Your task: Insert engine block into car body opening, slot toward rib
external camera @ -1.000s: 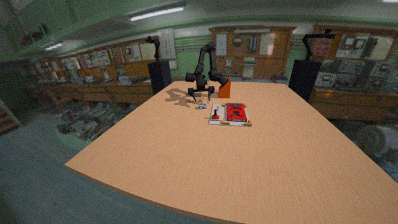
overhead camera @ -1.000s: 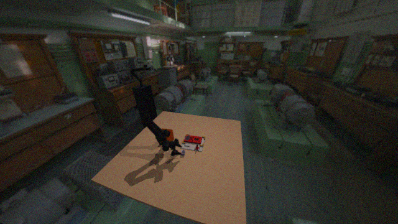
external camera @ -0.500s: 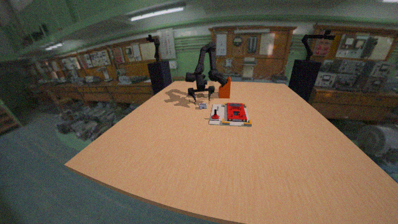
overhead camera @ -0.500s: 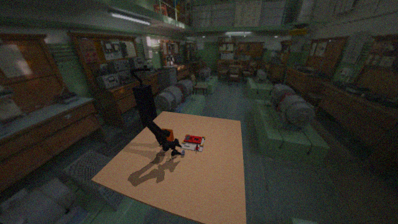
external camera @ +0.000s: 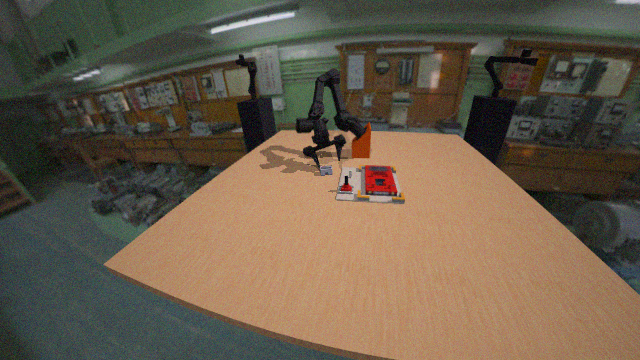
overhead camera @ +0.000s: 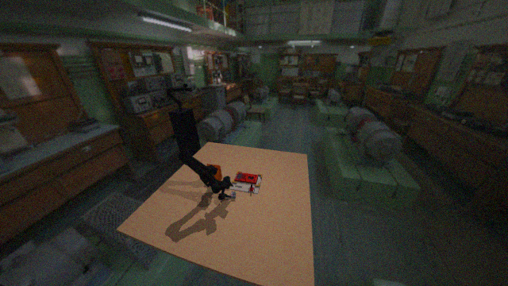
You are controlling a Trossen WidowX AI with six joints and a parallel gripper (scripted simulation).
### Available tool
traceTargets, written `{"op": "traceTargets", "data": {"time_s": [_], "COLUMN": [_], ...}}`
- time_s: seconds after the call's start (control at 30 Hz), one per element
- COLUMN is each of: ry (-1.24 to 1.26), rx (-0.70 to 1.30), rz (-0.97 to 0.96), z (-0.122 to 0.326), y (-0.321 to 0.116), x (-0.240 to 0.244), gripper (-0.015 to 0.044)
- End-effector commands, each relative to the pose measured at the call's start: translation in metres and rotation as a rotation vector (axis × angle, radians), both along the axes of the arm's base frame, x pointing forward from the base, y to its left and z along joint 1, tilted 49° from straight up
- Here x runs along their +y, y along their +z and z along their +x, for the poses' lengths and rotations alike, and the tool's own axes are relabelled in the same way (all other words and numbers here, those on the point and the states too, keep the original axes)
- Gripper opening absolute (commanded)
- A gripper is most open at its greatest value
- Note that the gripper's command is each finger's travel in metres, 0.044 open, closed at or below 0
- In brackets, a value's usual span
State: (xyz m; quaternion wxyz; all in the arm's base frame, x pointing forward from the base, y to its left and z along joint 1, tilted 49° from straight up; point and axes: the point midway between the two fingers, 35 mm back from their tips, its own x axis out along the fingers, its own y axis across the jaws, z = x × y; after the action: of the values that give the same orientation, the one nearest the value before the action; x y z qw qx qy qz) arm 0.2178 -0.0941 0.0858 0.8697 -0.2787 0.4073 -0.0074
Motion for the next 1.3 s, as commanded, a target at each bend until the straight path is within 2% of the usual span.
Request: {"op": "traceTargets", "data": {"time_s": [0.0, 0.37, 0.73, 1.03, 1.27], "ry": [-0.108, -0.433, -0.787, -1.067, -1.250], "rx": [0.038, 0.105, 0.104, 0.008, -0.148], "rz": [0.077, 0.228, 0.284, 0.268, 0.236], "z": [0.000, -0.001, -0.001, 0.002, 0.009], "y": [-0.004, -0.010, -0.009, -0.002, 0.009], "x": [0.001, 0.005, 0.008, 0.012, 0.018], "gripper": [0.0440, 0.0440, 0.0440, 0.0440, 0.0440]}}
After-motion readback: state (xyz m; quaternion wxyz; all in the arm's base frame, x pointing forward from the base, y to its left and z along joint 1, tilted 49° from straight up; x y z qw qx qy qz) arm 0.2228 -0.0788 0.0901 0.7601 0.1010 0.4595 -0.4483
